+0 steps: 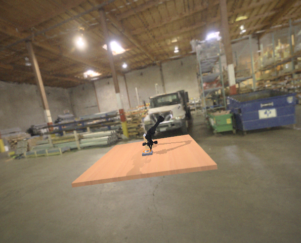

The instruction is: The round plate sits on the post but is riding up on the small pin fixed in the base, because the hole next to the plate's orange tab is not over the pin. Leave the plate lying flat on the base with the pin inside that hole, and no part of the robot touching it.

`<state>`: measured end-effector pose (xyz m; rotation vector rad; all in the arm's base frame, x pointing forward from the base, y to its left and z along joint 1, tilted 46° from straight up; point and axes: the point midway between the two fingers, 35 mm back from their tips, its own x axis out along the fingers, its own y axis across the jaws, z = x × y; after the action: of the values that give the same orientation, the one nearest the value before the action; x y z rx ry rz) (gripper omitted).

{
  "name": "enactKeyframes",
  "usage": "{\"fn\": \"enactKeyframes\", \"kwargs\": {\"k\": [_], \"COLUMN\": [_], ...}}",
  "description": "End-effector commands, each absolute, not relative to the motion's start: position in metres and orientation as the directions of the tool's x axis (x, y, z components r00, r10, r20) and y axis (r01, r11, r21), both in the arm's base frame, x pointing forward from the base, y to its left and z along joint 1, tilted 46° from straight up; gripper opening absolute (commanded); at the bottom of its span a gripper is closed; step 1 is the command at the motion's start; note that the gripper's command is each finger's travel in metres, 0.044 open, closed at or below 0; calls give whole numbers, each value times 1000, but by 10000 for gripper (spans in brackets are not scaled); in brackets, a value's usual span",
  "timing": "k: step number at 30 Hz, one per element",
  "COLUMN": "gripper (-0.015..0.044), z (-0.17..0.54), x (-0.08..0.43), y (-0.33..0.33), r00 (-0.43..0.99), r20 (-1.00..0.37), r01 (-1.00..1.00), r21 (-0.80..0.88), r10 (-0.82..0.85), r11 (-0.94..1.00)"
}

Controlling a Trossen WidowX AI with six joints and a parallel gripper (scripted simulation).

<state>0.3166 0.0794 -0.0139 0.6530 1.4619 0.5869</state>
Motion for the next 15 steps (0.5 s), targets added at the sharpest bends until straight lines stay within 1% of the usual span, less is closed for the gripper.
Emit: {"fn": "enactKeyframes", "kwargs": {"k": [1, 15], "gripper": [0, 0], "z": [-16, -18], "x": [309, 296], "y": [80, 79], "r00": [25, 25], "r20": [-699, -699], "r01": [42, 42], "r21": [715, 715], "r10": [714, 714], "r11": [698, 698]}}
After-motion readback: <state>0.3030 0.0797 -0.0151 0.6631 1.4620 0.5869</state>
